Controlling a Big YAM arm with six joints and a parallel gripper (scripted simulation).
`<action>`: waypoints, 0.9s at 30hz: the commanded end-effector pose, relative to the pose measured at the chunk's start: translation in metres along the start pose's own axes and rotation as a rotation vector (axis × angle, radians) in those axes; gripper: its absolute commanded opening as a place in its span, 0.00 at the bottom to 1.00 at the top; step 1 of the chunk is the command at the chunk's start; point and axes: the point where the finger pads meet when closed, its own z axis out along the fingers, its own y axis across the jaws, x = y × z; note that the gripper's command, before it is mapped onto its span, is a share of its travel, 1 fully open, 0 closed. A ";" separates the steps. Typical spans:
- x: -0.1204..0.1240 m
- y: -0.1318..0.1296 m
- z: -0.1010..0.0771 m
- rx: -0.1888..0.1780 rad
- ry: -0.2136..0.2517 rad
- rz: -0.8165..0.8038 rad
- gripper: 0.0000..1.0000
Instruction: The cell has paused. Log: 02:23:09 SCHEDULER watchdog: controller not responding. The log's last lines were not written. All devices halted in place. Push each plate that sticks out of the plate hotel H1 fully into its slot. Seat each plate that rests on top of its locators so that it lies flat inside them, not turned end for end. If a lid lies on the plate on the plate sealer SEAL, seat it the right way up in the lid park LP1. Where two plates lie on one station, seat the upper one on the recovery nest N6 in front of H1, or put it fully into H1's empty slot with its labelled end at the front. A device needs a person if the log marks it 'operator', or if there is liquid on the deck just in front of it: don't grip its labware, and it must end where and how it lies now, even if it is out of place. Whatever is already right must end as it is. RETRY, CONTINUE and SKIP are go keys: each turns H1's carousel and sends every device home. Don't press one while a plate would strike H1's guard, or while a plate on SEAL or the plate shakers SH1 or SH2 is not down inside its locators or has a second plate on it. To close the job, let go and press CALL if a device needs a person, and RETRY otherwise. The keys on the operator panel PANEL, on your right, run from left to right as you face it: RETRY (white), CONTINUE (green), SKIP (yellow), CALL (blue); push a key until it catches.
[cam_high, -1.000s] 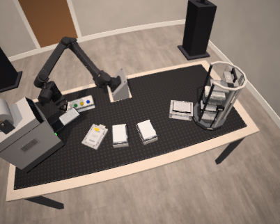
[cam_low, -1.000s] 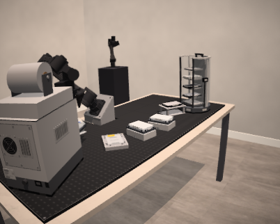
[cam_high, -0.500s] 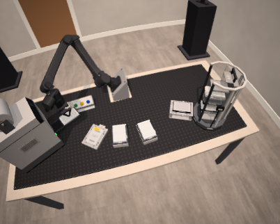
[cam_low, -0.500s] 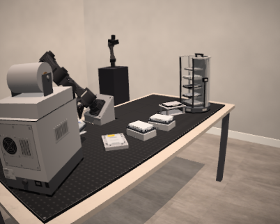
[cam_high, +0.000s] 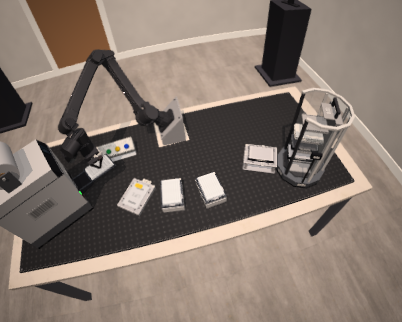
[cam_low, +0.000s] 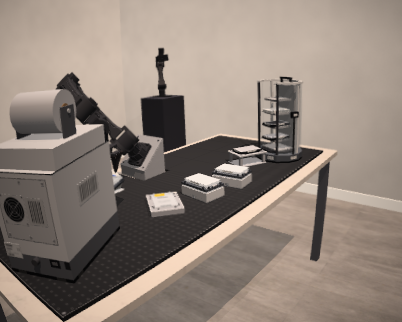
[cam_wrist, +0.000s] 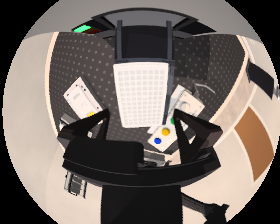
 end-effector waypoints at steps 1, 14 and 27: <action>0.000 0.000 0.010 0.008 0.007 -0.007 1.00; 0.001 0.000 0.028 0.010 0.010 -0.009 1.00; 0.002 0.000 0.043 0.010 0.010 -0.010 1.00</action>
